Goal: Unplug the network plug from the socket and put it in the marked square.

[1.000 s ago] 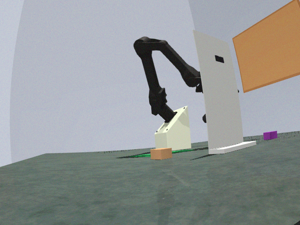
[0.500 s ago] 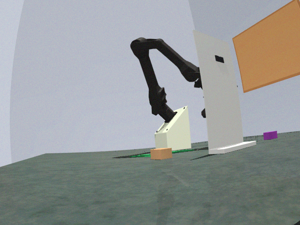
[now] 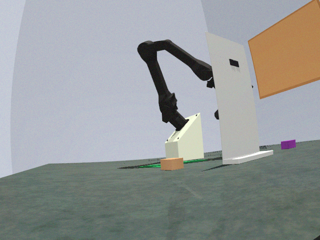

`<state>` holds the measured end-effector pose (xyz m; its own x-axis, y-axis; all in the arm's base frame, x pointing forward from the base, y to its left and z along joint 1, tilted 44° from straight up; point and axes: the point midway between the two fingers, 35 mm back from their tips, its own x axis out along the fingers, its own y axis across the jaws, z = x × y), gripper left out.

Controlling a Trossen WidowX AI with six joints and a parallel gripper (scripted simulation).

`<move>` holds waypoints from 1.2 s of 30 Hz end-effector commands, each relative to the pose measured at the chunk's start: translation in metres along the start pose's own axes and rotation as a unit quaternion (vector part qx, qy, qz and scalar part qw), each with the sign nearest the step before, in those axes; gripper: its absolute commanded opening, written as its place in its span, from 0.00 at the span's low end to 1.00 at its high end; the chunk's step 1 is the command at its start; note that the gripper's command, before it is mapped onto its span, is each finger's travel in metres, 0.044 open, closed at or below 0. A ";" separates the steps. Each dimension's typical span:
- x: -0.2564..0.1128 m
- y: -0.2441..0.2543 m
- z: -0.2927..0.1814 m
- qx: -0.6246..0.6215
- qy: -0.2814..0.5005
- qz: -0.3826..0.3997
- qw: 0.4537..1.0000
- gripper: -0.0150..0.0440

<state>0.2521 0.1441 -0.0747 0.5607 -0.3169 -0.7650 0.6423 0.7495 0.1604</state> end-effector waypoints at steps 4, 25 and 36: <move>-0.026 0.024 0.002 0.009 -0.003 0.009 1.000 0.52; -0.080 0.052 0.005 0.012 -0.005 0.012 1.000 0.61; -0.080 0.052 0.005 0.012 -0.005 0.012 1.000 1.00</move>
<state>0.2426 0.2049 -0.0041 0.5767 -0.3041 -0.7583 0.6389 0.7463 0.1866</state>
